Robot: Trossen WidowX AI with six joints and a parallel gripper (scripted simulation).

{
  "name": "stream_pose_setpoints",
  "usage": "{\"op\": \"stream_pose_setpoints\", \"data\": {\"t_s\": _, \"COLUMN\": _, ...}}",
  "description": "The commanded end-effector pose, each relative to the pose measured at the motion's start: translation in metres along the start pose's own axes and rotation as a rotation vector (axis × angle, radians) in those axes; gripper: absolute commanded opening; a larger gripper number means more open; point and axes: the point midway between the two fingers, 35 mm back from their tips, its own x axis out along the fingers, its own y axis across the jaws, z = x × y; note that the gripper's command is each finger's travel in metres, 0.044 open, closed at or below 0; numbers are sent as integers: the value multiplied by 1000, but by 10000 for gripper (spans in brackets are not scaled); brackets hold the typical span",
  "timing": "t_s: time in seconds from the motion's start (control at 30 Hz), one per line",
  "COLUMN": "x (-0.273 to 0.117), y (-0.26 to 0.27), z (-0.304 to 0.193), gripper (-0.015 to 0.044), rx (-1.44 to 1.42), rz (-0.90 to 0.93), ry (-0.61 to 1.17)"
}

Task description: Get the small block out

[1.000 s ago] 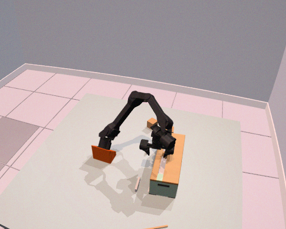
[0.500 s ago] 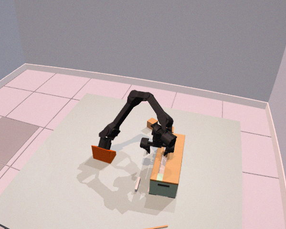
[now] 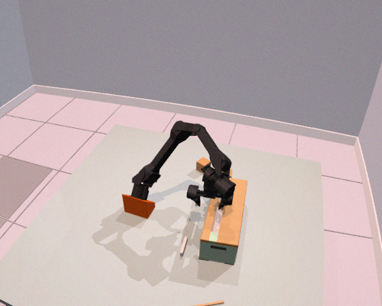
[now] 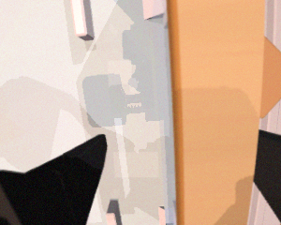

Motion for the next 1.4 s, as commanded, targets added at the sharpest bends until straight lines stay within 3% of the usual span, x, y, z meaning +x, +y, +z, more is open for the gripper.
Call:
{"op": "stream_pose_setpoints", "data": {"t_s": 0.0, "x": 0, "y": 0, "z": 3, "gripper": 400, "rx": -3, "rz": 1, "ry": -1}}
{"op": "stream_pose_setpoints", "data": {"t_s": 1.37, "x": 2, "y": 0, "z": 20, "gripper": 400, "rx": -2, "rz": 1, "ry": -2}}
